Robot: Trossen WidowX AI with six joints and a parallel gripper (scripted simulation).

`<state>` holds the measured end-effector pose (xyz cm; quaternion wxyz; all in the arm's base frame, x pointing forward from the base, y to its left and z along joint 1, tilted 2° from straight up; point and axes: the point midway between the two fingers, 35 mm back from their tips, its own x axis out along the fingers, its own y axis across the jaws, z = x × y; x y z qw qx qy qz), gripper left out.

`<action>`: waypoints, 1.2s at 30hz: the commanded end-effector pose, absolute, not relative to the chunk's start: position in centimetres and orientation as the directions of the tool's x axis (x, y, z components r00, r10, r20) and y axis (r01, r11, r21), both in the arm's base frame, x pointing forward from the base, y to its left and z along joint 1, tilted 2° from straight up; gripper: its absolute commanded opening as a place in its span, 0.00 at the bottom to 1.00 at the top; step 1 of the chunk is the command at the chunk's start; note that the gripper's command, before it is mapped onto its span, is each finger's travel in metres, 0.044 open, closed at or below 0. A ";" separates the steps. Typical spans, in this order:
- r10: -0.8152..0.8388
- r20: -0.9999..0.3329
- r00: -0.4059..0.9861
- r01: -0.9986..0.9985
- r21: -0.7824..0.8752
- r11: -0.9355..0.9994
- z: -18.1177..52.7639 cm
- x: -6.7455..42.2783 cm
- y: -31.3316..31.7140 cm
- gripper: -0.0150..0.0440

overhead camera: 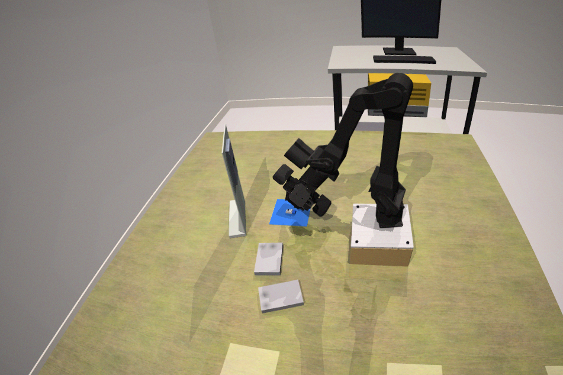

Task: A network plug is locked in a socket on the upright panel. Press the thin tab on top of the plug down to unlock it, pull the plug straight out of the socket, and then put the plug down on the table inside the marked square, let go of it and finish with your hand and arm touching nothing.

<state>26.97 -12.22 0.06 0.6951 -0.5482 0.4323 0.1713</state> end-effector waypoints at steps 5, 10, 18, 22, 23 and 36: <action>-0.234 -0.794 0.562 -0.717 -0.608 0.341 0.3 26.5 -12.0 0.52; -0.235 -0.793 0.562 -0.717 -0.608 0.341 0.8 26.6 -12.1 0.52; -0.235 -0.793 0.562 -0.717 -0.608 0.341 1.8 26.6 -12.2 0.52; -0.235 -0.793 0.562 -0.717 -0.608 0.341 2.3 26.6 -12.2 0.52; -0.235 -0.793 0.562 -0.717 -0.608 0.341 2.4 26.7 -12.2 0.52; -0.235 -0.793 0.562 -0.716 -0.609 0.341 4.1 26.6 -12.2 0.52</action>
